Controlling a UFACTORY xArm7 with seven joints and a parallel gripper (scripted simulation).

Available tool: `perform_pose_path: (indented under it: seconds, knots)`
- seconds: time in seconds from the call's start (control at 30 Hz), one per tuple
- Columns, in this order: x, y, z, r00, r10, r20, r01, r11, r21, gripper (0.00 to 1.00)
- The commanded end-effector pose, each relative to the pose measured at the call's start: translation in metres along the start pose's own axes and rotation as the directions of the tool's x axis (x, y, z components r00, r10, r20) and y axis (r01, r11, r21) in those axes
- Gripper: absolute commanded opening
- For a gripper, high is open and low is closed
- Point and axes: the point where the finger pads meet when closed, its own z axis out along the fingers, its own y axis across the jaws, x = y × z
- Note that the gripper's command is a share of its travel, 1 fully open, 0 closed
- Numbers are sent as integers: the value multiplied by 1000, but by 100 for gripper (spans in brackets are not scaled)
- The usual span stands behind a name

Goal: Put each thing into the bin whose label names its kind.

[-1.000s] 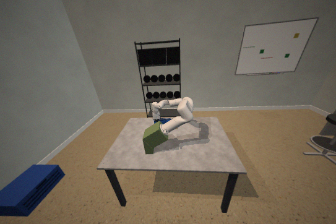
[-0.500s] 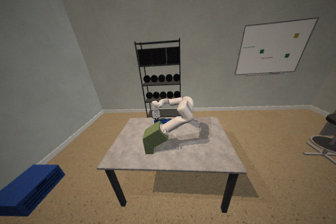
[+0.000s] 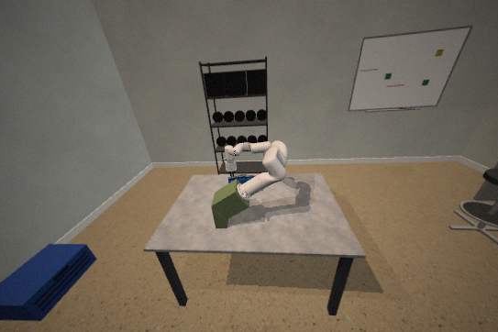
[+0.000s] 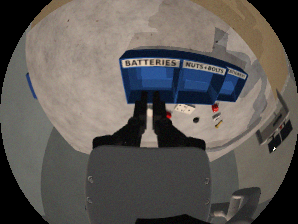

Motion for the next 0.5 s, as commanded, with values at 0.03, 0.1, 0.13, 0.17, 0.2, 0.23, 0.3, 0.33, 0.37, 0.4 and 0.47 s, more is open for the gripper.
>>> perform_pose_path:
  seconds: [0.03,0.1,0.13,0.17,0.2,0.23,0.3,0.33,0.37,0.4,0.47]
  knots:
    - [1,0,-20,1000,0,-2,0,1000,2,7]
    - [0,0,-37,1000,0,-2,0,1000,2,7]
    - [0,0,-45,1000,0,-2,0,1000,2,7]
    - [0,0,-54,1000,0,-2,0,1000,2,7]
    - [0,0,-62,1000,0,-2,0,1000,2,7]
    - [0,0,-70,1000,0,-2,0,1000,2,7]
    - [0,0,-87,1000,0,-2,0,1000,2,7]
    - [0,0,-95,1000,0,-2,0,1000,2,7]
    - [0,0,-104,1000,0,-2,0,1000,2,7]
    - [0,0,-104,1000,0,-2,0,1000,2,7]
    - [0,0,-112,1000,0,-2,0,1000,2,7]
